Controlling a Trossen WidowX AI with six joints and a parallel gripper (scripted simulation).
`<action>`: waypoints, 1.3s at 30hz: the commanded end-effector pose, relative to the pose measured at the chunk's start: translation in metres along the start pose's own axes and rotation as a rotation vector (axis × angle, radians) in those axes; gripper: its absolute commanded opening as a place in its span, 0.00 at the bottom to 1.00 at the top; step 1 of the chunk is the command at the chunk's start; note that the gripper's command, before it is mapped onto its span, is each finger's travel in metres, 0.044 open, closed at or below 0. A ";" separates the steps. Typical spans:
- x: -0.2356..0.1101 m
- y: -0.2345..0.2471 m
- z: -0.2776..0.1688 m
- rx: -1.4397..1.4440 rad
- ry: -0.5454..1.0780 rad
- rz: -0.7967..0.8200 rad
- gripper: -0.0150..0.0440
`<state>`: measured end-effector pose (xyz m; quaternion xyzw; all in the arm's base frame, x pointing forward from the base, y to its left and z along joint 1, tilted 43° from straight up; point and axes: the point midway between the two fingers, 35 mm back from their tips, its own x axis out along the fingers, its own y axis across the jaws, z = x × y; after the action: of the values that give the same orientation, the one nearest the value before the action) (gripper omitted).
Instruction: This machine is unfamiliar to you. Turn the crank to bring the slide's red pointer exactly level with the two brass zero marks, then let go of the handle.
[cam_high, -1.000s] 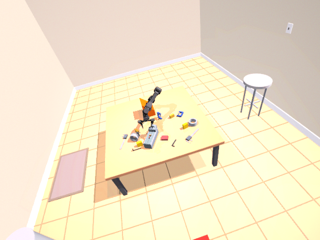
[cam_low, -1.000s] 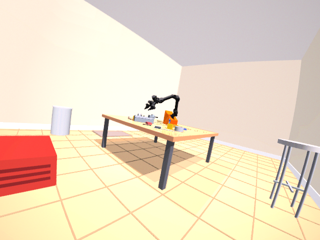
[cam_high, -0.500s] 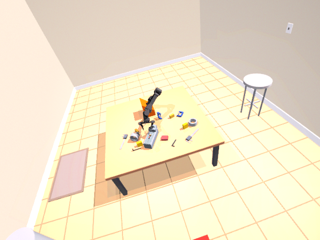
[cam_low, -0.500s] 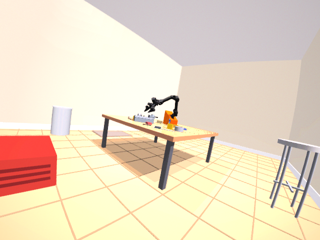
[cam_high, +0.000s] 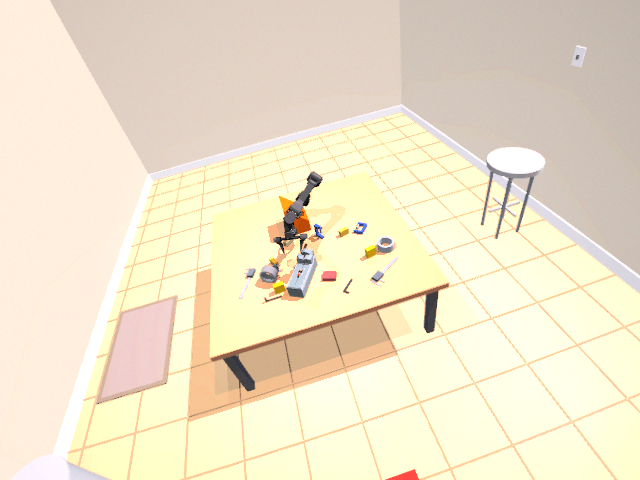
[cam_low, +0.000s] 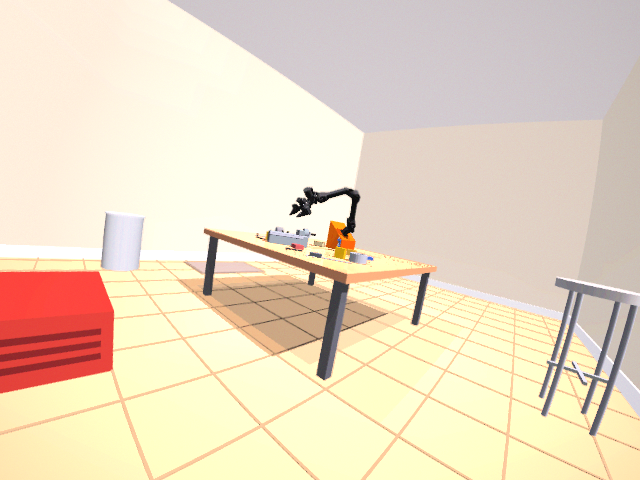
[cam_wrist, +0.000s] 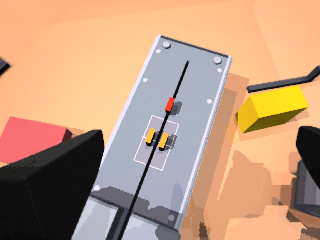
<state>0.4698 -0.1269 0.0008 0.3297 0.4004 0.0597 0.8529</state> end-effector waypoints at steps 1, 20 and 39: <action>-0.009 0.007 -0.001 0.011 0.011 -0.003 1.00; -0.076 0.048 -0.065 0.229 0.003 -0.148 1.00; -0.058 0.058 -0.127 0.302 -0.008 -0.198 1.00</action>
<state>0.3515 -0.0489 0.0301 0.4119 0.4265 -0.0838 0.8009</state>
